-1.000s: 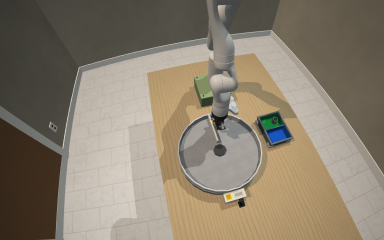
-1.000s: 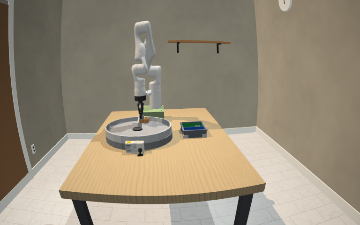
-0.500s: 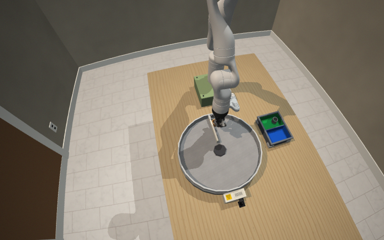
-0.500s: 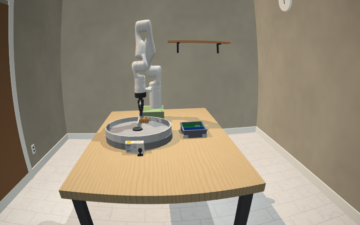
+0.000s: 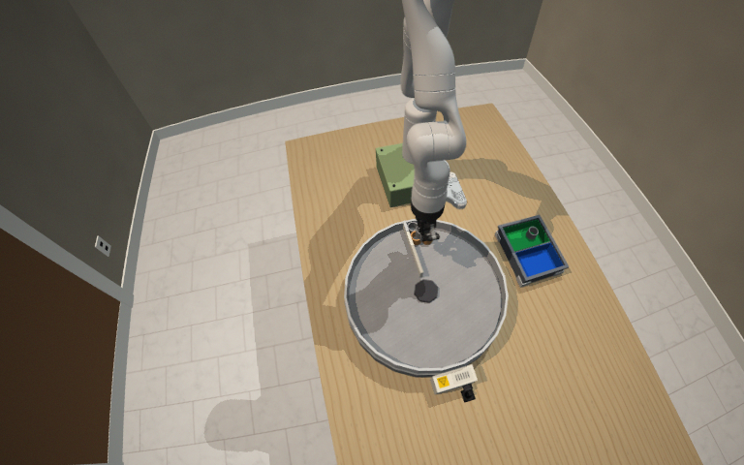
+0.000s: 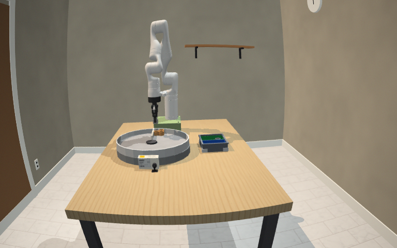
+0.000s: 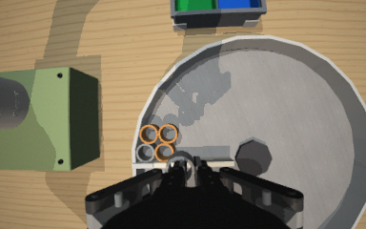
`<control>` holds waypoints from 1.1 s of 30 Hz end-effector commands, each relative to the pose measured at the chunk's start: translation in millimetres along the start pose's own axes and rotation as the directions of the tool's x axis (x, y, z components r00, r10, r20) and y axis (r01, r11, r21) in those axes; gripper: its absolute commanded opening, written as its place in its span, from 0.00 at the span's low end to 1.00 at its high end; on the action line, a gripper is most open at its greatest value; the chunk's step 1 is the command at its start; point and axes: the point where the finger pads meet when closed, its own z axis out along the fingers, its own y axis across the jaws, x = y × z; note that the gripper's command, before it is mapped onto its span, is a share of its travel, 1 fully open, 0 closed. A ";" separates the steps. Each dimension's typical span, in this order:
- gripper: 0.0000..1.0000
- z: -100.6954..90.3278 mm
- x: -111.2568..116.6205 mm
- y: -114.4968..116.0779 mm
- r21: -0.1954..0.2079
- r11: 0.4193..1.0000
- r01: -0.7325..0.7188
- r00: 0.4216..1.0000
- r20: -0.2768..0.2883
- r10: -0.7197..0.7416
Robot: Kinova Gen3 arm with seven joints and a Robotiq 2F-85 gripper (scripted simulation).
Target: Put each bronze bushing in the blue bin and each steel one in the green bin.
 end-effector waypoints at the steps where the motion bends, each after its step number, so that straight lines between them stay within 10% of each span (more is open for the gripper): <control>1: 0.00 -1.1 -0.4 0.8 -0.003 1.000 0.000 1.000 0.001 0.000; 33: 0.00 -0.8 200.5 15.2 -0.003 1.000 0.000 1.000 0.001 0.000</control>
